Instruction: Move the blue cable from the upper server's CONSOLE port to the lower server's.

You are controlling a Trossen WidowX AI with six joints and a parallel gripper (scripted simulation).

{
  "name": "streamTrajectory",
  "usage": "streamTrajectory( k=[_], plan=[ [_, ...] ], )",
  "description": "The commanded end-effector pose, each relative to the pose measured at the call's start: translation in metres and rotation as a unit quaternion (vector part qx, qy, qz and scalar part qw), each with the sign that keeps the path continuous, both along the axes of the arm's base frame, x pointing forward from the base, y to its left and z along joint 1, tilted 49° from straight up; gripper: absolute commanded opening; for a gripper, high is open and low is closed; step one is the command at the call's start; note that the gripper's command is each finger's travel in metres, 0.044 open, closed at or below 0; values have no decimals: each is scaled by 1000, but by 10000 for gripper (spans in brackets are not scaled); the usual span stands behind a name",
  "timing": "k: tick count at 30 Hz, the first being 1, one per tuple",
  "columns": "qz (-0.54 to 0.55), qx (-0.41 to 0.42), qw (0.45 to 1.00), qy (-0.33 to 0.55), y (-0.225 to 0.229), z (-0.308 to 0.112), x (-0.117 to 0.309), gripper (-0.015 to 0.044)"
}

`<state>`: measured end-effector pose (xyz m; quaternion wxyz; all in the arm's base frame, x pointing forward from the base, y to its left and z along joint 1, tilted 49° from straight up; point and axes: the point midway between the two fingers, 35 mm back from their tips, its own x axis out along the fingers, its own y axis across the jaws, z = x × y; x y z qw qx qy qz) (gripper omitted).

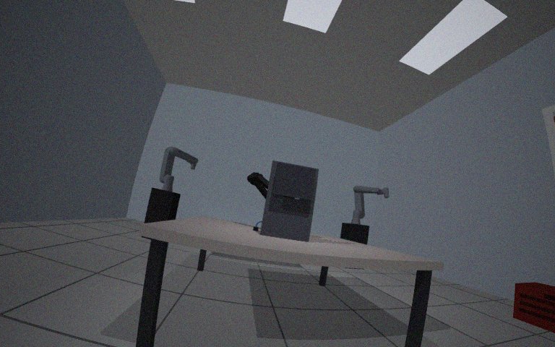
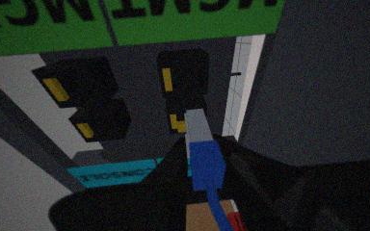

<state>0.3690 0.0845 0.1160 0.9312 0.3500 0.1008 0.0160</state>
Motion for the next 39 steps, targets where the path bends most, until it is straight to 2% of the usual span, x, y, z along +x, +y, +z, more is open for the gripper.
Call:
streamTrajectory(
  k=[1,39],
  plan=[
    [4,-1,1000,-3,1,2,2,0],
    [4,-1,1000,-3,1,2,11,0]
  ],
)
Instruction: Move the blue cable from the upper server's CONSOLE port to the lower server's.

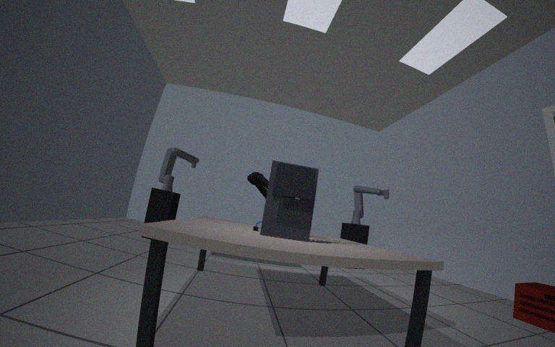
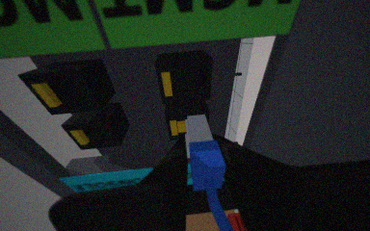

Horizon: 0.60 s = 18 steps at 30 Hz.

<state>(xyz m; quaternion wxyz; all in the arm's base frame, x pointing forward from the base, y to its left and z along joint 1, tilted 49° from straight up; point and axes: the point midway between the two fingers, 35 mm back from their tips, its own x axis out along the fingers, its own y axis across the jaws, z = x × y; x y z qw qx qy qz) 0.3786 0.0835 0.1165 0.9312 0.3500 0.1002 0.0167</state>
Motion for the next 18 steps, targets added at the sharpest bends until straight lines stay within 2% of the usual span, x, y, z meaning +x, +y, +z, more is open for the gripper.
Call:
streamTrajectory(
  k=[1,18],
  plan=[
    [4,-1,1000,-3,1,2,2,0],
    [4,-1,1000,-3,1,2,6,0]
  ],
)
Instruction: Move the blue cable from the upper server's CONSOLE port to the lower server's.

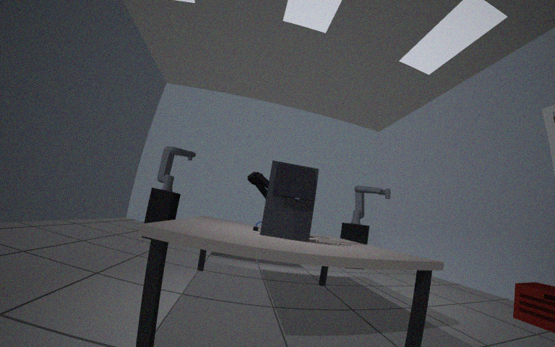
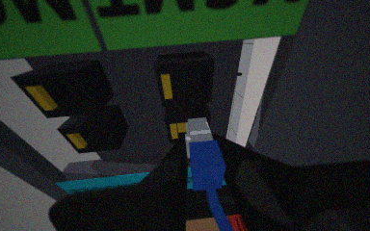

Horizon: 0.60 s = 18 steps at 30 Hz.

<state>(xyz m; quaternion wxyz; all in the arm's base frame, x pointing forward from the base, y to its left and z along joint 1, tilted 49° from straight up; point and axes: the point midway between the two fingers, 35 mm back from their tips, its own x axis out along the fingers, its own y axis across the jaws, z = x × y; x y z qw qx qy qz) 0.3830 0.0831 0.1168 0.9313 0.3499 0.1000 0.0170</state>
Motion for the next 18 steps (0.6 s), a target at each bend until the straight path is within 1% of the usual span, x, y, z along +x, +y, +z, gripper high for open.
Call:
streamTrajectory(
  k=[1,18],
  plan=[
    [4,-1,1000,-3,1,2,2,0],
    [4,-1,1000,-3,1,2,6,0]
  ],
)
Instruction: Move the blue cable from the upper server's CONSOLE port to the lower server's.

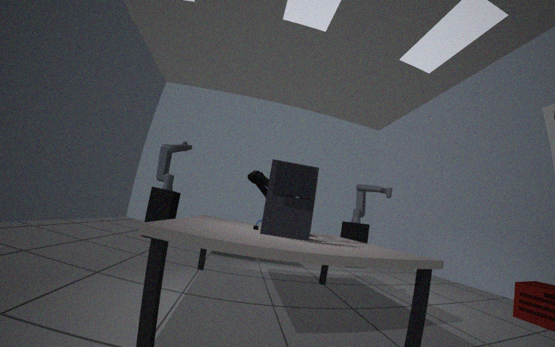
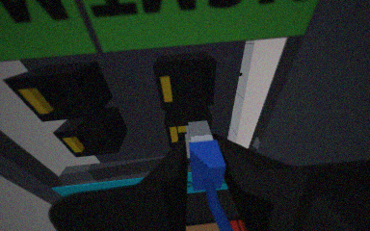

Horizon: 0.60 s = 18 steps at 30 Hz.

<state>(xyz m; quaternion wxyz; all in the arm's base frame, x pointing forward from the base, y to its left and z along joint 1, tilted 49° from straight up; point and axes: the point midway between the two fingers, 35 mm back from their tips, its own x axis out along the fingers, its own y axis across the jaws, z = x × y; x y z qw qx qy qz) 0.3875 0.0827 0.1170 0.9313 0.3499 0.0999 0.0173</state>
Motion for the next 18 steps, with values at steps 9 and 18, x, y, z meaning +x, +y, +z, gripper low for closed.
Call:
streamTrajectory(
  k=[9,18],
  plan=[
    [4,-1,1000,-3,1,2,4,0],
    [1,0,1000,0,0,0,2,79]
  ],
)
